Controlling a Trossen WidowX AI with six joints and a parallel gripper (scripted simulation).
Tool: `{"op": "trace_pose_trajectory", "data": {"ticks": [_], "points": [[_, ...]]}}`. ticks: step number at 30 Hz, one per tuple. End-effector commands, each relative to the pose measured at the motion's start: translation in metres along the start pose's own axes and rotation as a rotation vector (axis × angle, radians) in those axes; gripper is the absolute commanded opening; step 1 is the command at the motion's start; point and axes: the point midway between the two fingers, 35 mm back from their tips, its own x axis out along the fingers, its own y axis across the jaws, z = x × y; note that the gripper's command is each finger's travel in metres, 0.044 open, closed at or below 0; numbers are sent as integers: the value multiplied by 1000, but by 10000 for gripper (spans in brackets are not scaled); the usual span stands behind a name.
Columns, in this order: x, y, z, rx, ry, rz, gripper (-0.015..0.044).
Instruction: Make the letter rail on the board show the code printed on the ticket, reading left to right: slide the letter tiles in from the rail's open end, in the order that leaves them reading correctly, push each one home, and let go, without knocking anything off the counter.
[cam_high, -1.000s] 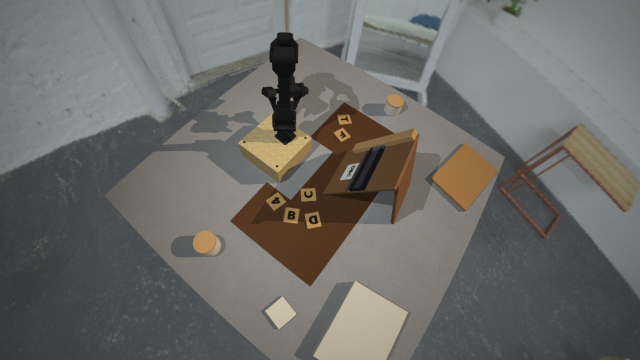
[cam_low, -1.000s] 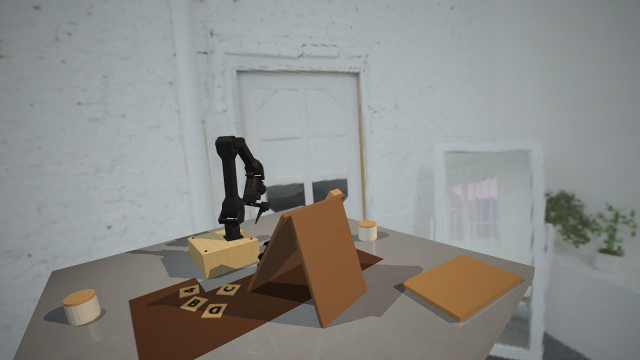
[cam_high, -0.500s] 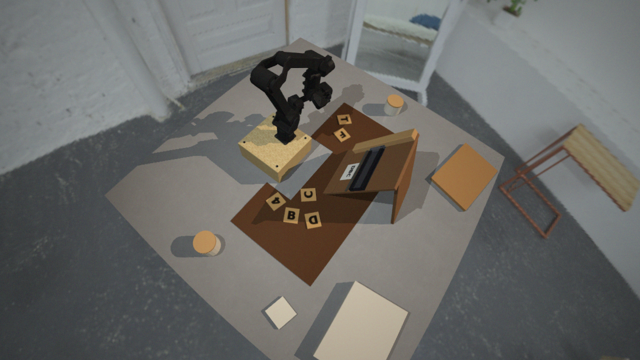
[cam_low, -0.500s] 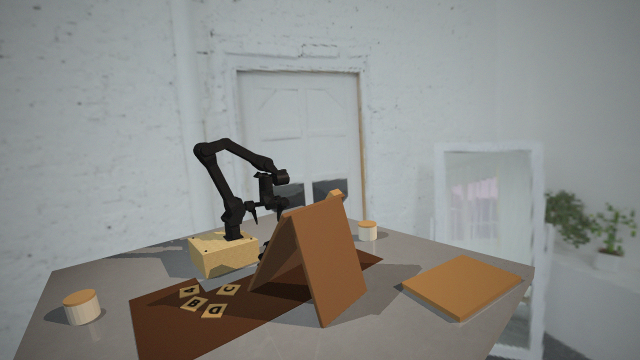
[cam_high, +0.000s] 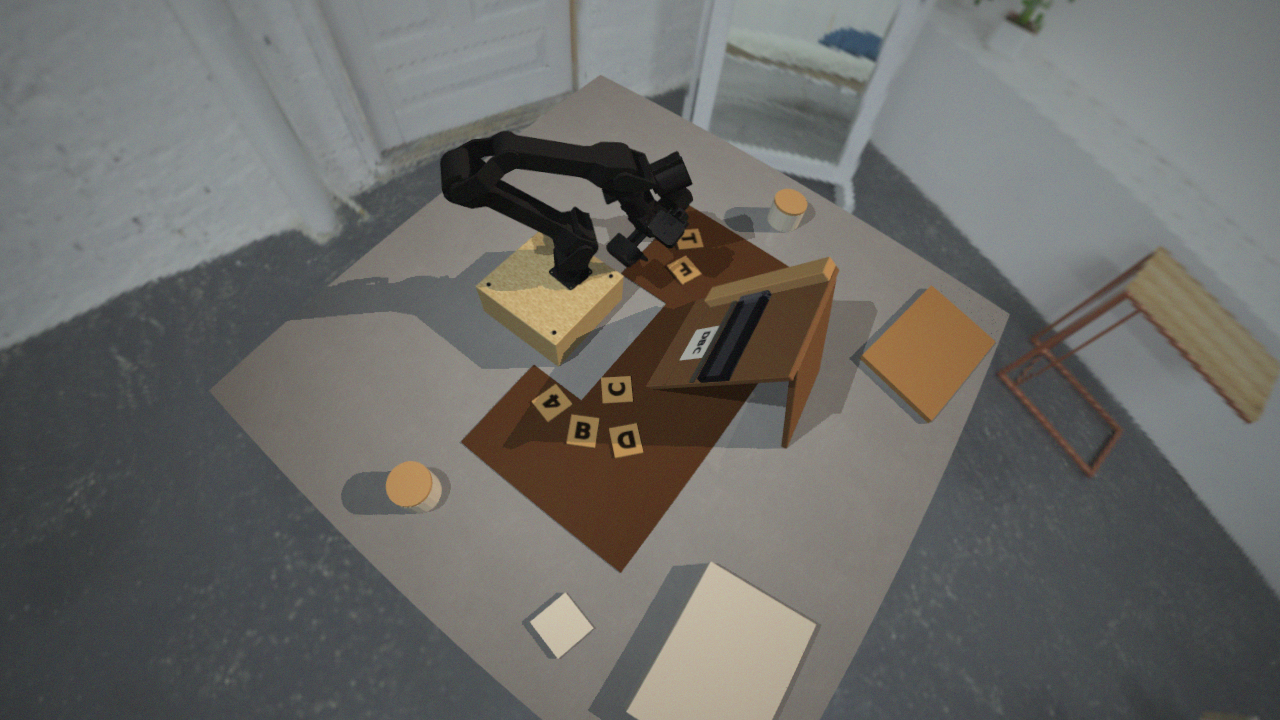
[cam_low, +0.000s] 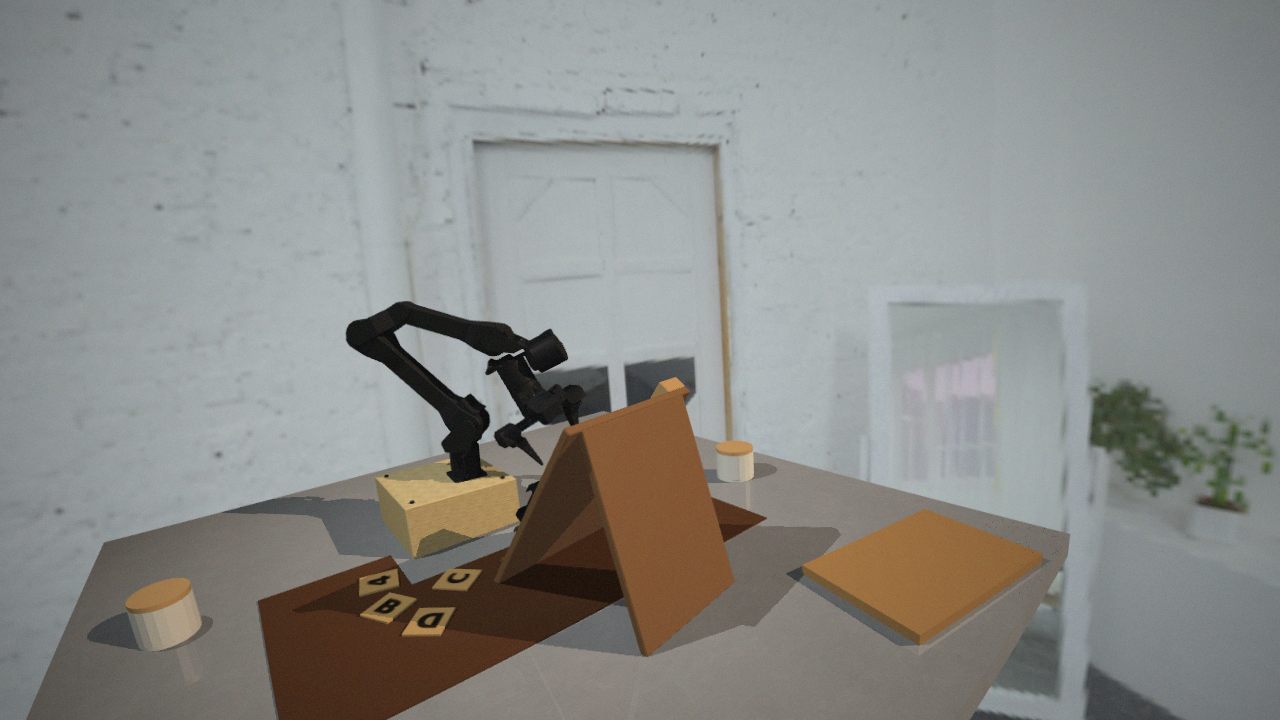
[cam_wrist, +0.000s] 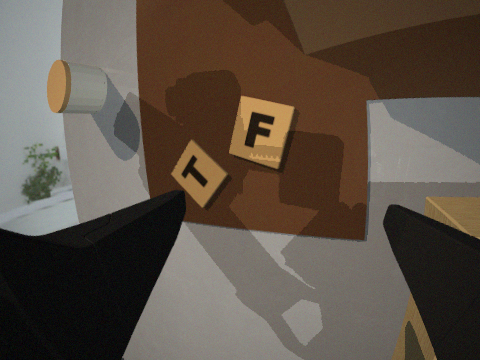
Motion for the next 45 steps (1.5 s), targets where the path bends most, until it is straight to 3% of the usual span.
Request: {"op": "trace_pose_trajectory", "data": {"ticks": [1,9,18,35,45], "points": [[-3,-13,29,-59,-132,59,440],[-19,-52,82,-210,-476,42,440],[-48,-108,121,-390,-826,-217,440],[-53,-108,125,-411,-807,-255,440],[-94,-79,132,-932,-598,-323,440]]}}
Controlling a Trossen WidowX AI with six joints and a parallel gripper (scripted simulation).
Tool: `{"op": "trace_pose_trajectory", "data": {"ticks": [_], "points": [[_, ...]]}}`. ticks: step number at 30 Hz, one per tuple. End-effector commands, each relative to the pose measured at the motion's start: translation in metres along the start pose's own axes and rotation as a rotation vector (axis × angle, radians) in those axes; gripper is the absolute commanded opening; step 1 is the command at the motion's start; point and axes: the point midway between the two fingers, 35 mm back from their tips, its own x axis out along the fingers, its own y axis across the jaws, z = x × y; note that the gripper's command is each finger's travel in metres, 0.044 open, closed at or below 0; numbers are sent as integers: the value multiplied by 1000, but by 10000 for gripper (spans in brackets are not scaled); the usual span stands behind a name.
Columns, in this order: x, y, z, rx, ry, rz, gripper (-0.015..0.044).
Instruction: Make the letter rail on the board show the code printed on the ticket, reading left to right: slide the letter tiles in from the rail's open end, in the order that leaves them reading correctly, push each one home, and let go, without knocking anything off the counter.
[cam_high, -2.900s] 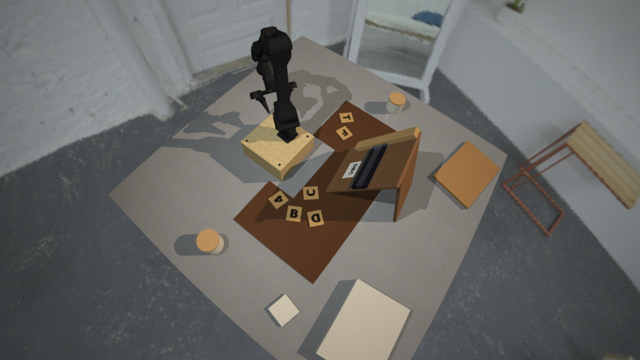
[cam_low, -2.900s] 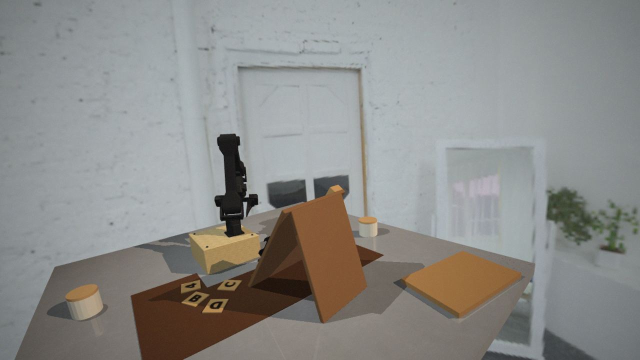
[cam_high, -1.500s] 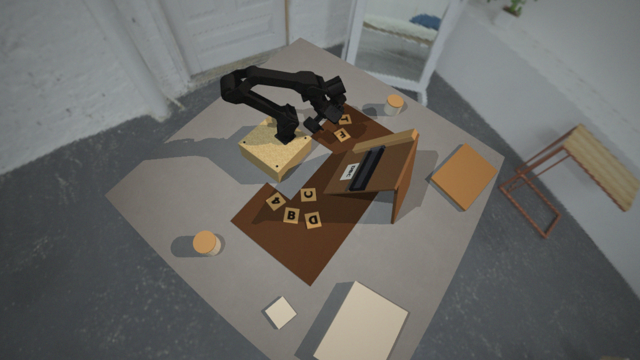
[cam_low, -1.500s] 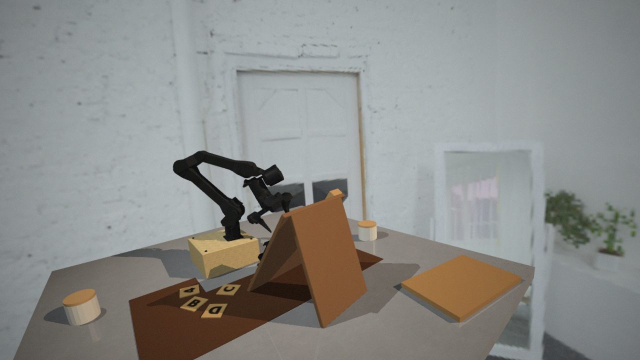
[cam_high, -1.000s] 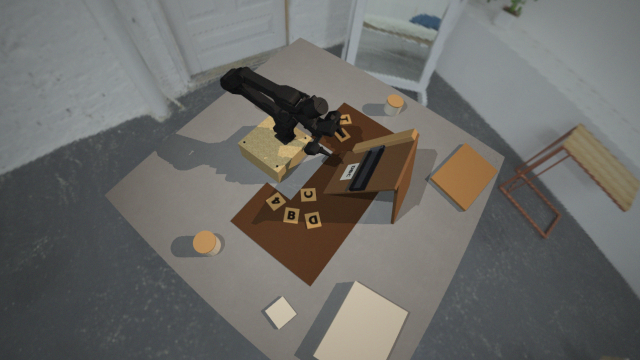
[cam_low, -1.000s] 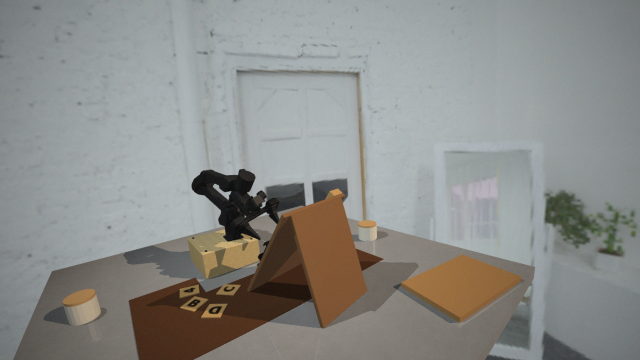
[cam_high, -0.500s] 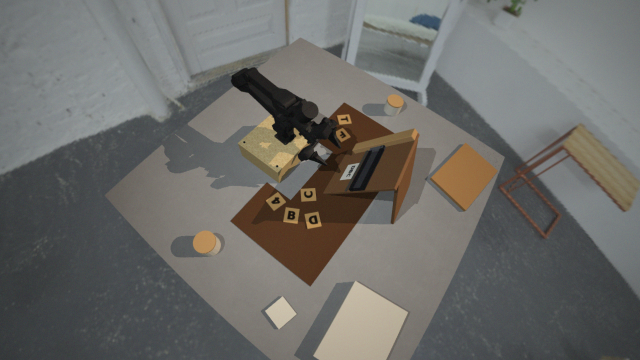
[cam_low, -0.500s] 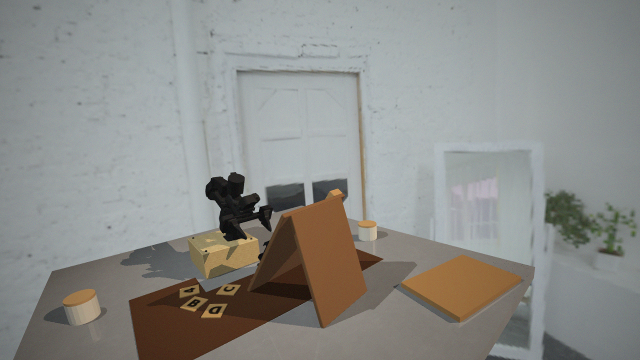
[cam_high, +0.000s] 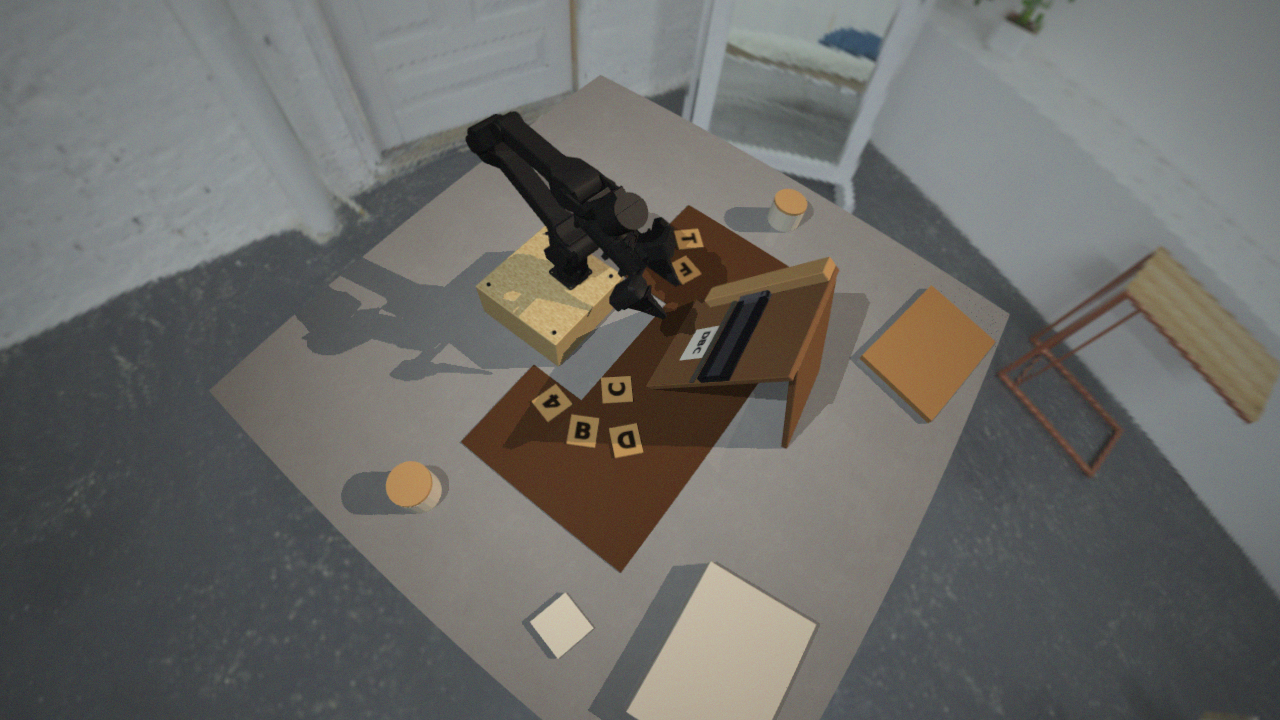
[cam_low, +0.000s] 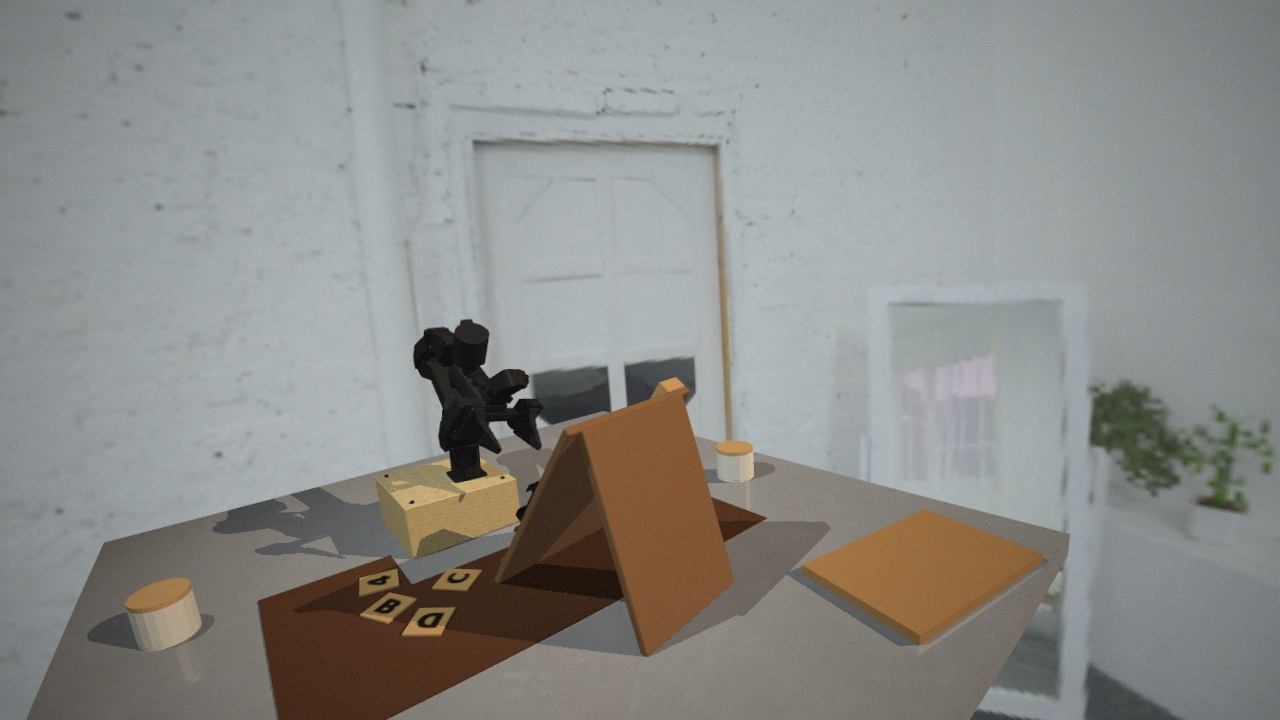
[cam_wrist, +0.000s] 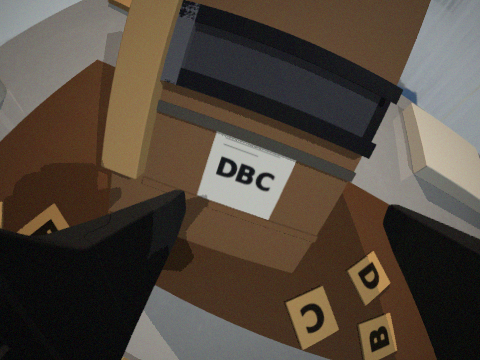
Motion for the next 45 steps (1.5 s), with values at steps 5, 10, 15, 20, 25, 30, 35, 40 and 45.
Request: {"op": "trace_pose_trajectory", "data": {"ticks": [5,10,15,20,25,30,35,40,45], "points": [[-27,-9,55,-570,2,218,440],[-40,-22,95,-920,-106,346,440],[-46,-35,122,-1139,-222,399,440],[-47,-36,123,-1146,-226,400,440],[-47,-36,123,-1146,-226,400,440],[-47,-36,123,-1146,-226,400,440],[-47,-36,123,-1146,-226,400,440],[-48,-40,121,-1147,-224,402,440],[-58,-64,113,-1147,-224,401,440]]}}
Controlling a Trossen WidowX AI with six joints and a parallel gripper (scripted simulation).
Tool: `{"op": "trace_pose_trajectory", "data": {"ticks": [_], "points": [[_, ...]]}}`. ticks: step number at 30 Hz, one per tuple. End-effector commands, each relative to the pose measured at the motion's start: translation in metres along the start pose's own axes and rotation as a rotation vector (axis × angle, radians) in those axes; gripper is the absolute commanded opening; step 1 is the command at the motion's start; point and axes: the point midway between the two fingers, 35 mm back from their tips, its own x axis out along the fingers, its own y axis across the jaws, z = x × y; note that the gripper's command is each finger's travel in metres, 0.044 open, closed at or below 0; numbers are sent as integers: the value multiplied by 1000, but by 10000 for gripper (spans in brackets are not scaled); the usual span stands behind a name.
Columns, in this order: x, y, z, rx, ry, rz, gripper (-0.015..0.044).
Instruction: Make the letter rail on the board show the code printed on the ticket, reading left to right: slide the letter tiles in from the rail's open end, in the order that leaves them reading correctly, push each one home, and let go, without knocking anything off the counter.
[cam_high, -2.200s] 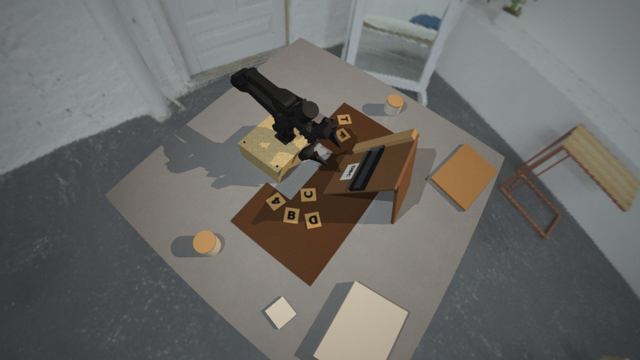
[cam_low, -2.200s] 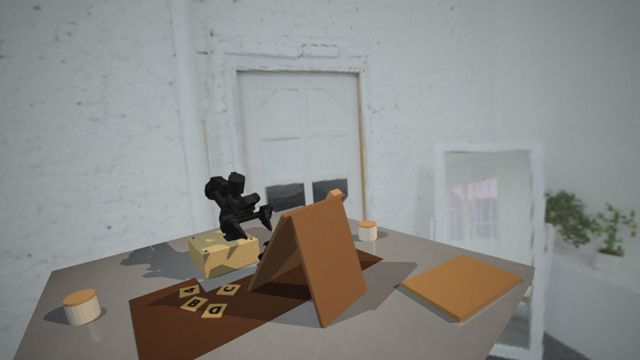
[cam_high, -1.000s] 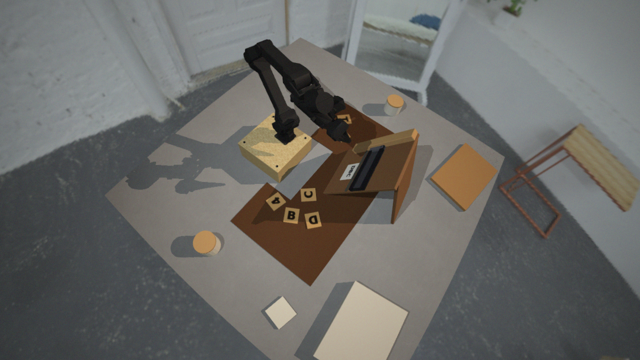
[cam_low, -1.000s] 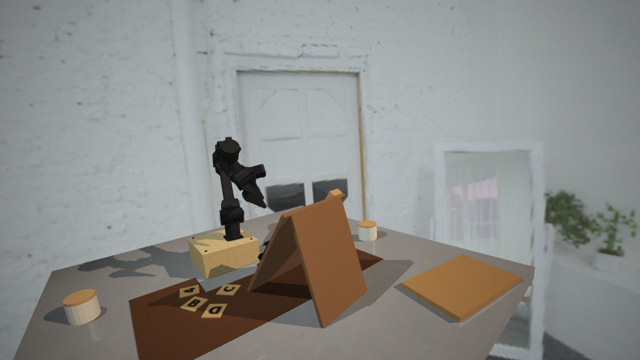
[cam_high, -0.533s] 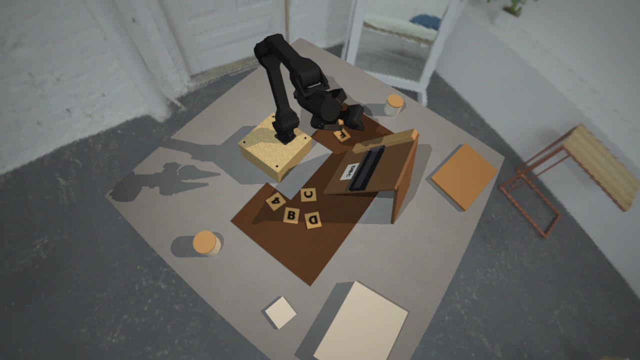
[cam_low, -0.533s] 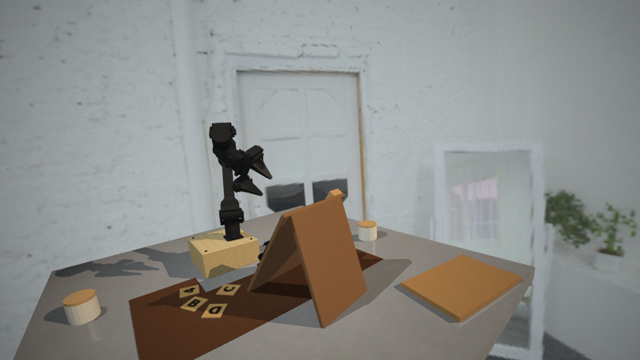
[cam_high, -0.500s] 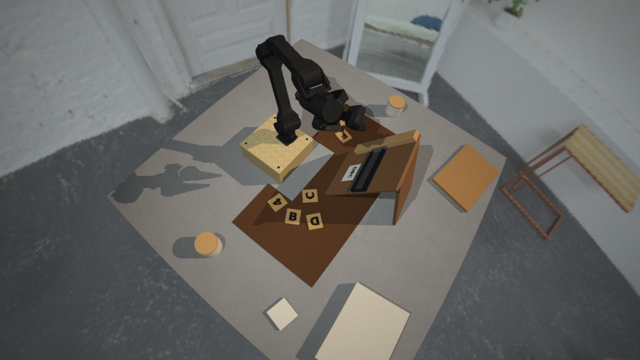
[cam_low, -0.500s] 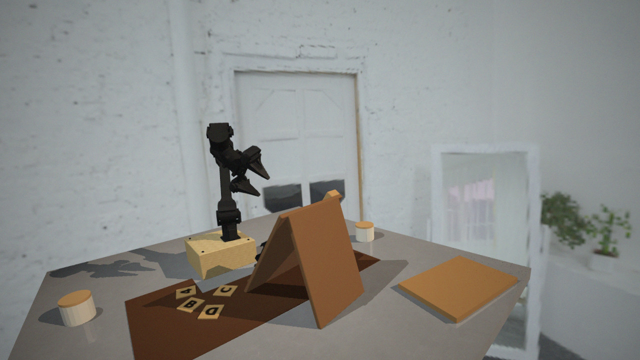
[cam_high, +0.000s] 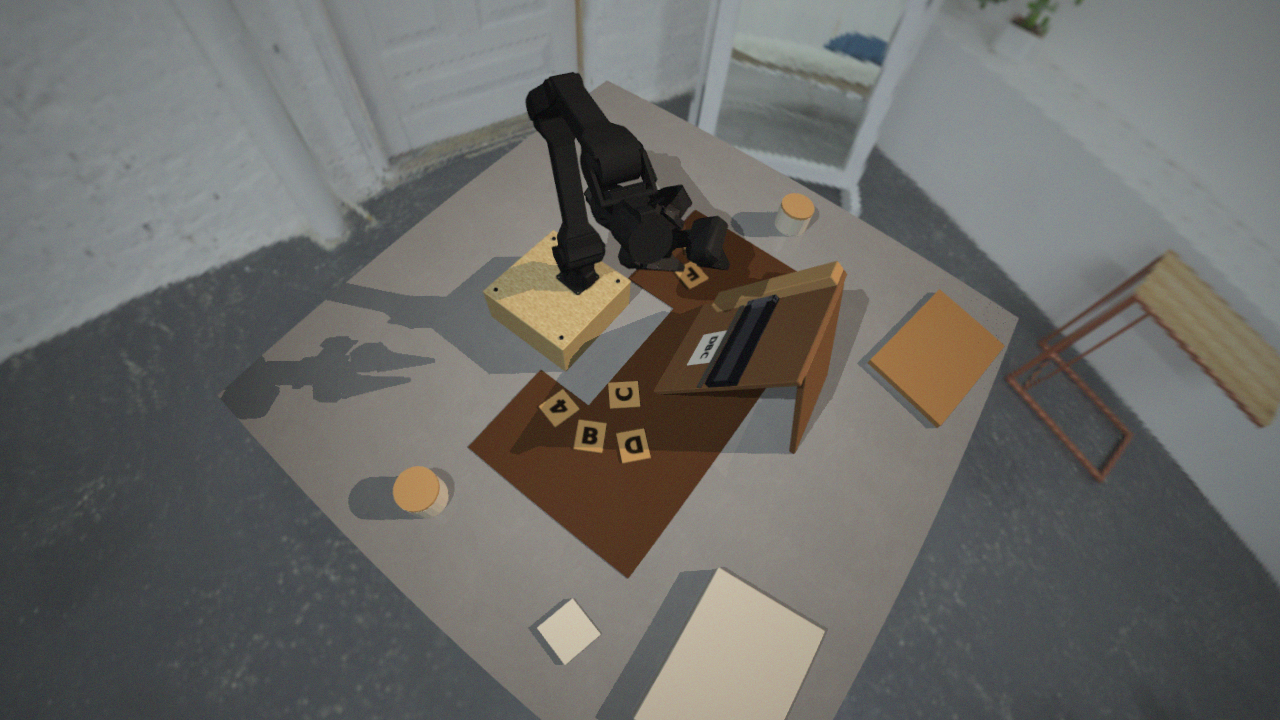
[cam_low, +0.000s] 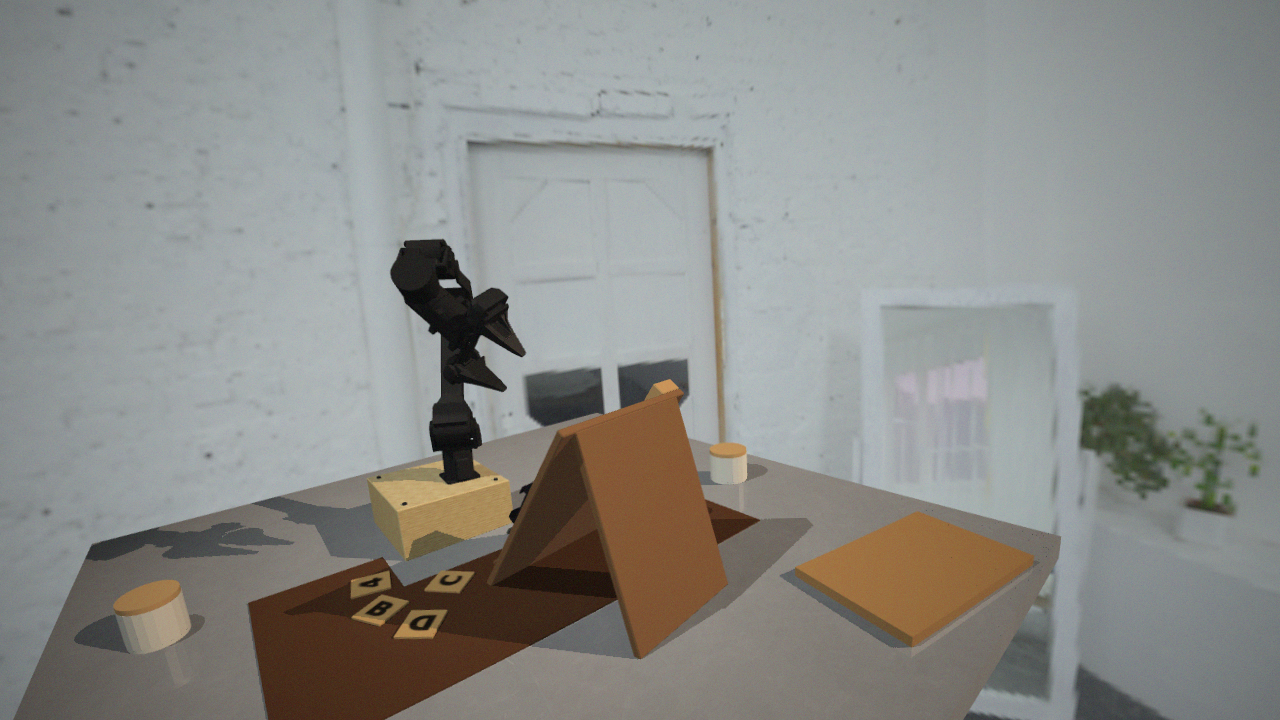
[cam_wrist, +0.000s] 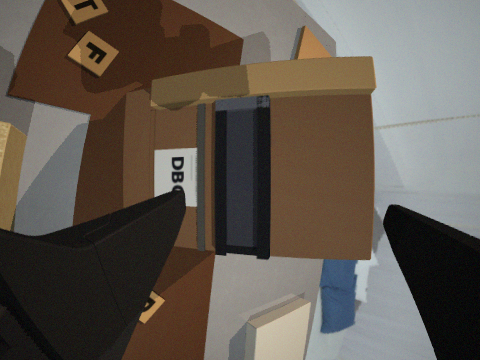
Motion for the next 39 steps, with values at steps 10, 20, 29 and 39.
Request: {"op": "trace_pose_trajectory", "data": {"ticks": [10,20,29,39], "points": [[-7,0,-10,10,1,-1,414],[37,24,-117,867,267,153,340],[68,61,-187,1503,545,141,340],[99,105,-242,2049,861,0,340]]}}
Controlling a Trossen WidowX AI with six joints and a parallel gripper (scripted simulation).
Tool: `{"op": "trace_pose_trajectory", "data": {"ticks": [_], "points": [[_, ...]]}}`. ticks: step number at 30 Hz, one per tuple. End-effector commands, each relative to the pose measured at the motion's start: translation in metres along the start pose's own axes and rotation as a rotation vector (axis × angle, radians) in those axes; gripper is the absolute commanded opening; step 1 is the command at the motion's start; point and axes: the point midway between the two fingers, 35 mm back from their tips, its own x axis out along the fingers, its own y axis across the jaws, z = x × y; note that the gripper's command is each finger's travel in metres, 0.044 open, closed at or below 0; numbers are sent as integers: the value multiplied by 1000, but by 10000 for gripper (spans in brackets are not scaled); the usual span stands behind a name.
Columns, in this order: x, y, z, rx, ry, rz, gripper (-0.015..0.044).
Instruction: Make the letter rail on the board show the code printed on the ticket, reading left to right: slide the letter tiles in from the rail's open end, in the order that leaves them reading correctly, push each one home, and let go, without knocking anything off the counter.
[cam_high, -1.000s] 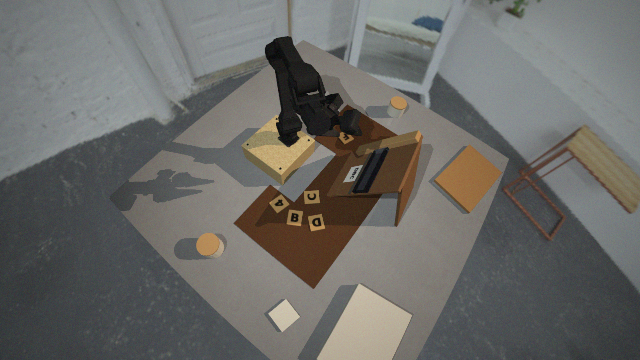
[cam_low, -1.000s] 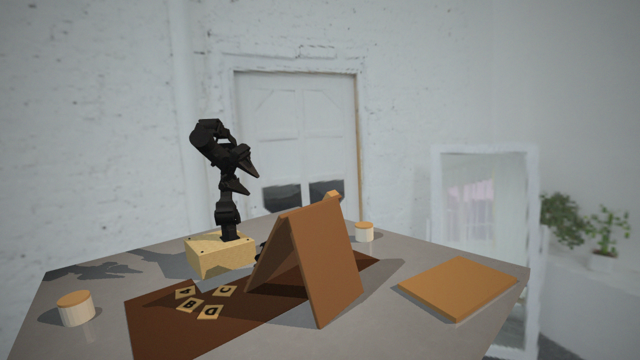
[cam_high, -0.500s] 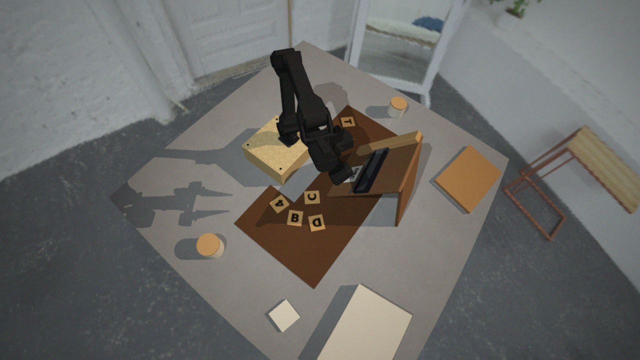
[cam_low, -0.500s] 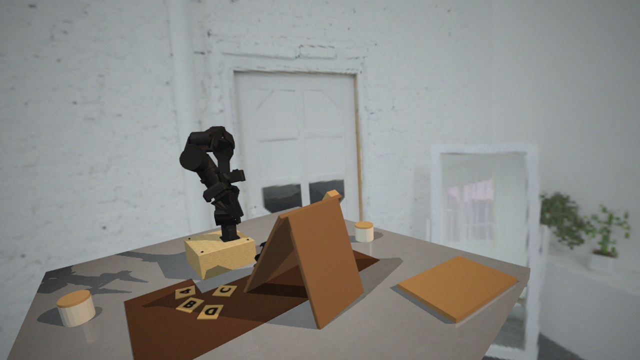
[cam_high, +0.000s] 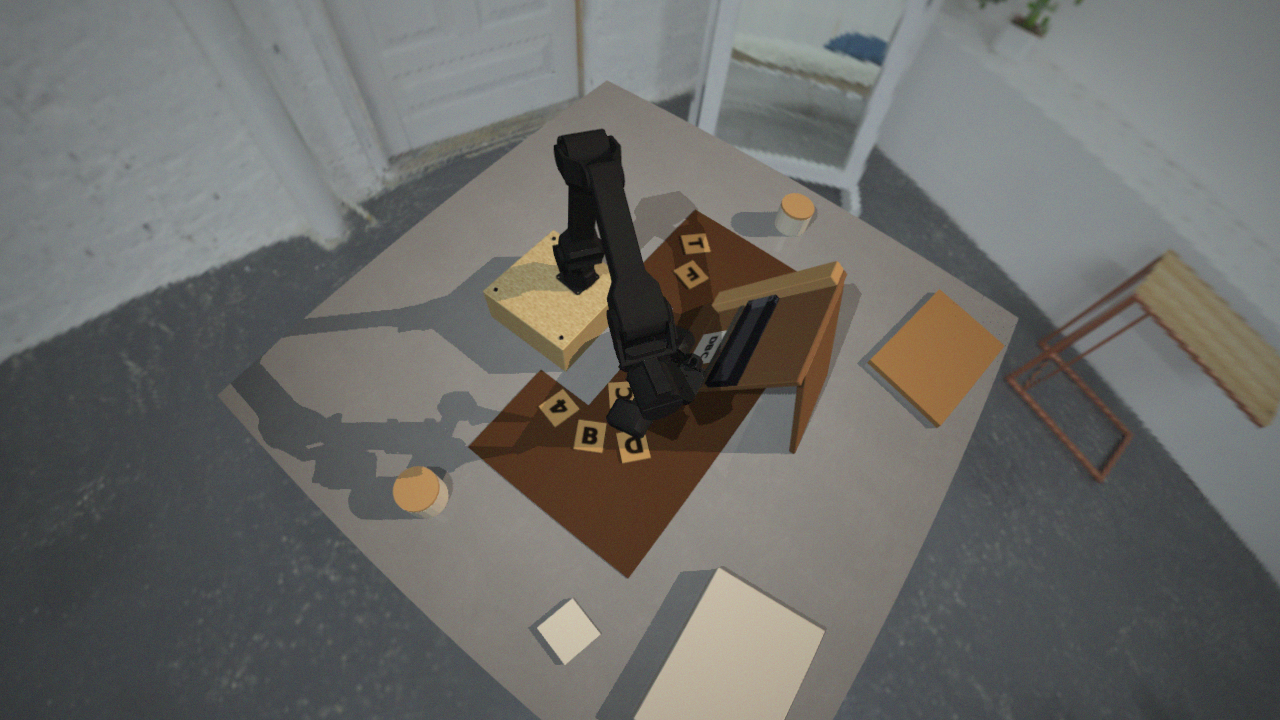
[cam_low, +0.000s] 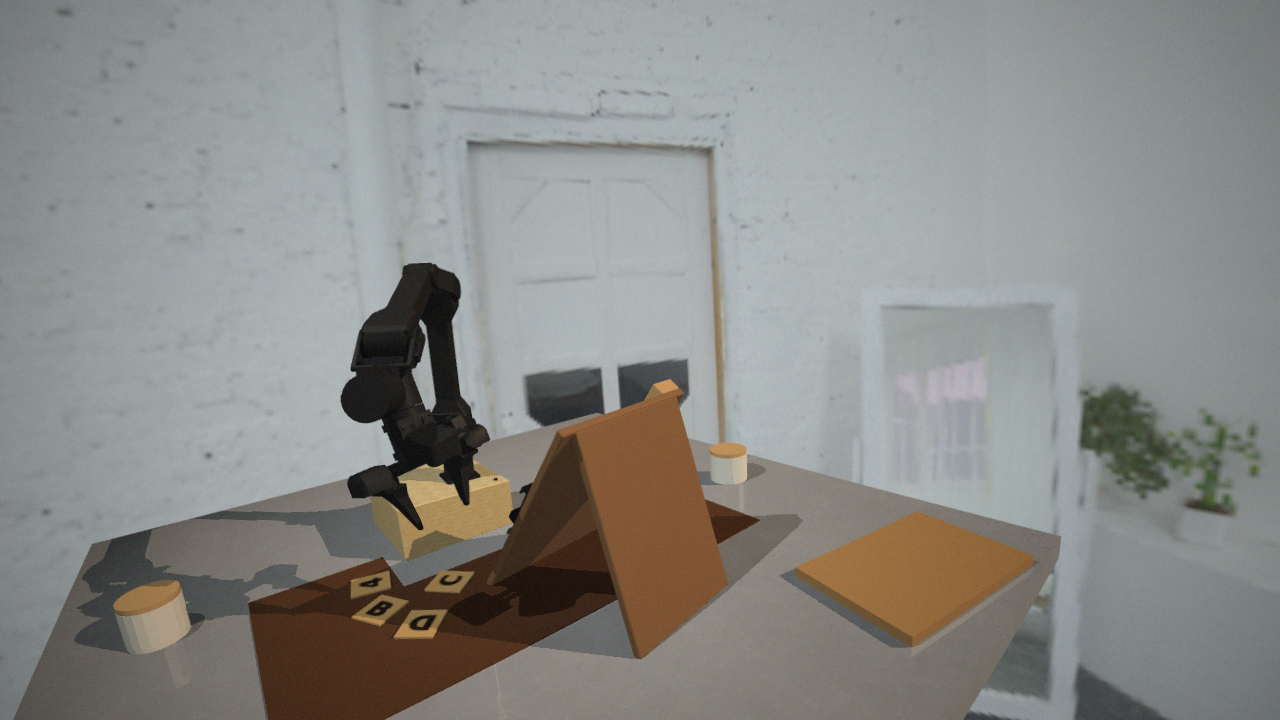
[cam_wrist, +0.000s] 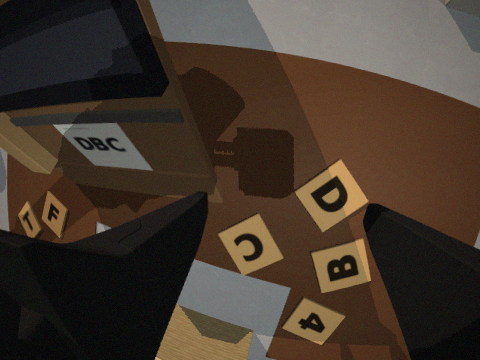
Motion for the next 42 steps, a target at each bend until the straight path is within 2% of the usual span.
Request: {"op": "trace_pose_trajectory", "data": {"ticks": [1,7,22,29,42], "points": [[55,-42,-21,564,144,-131,340],[84,-60,-35,845,193,-227,340],[84,-59,-35,845,193,-227,340],[116,-61,-45,845,193,-227,340],[123,-62,-45,845,193,-227,340]]}}
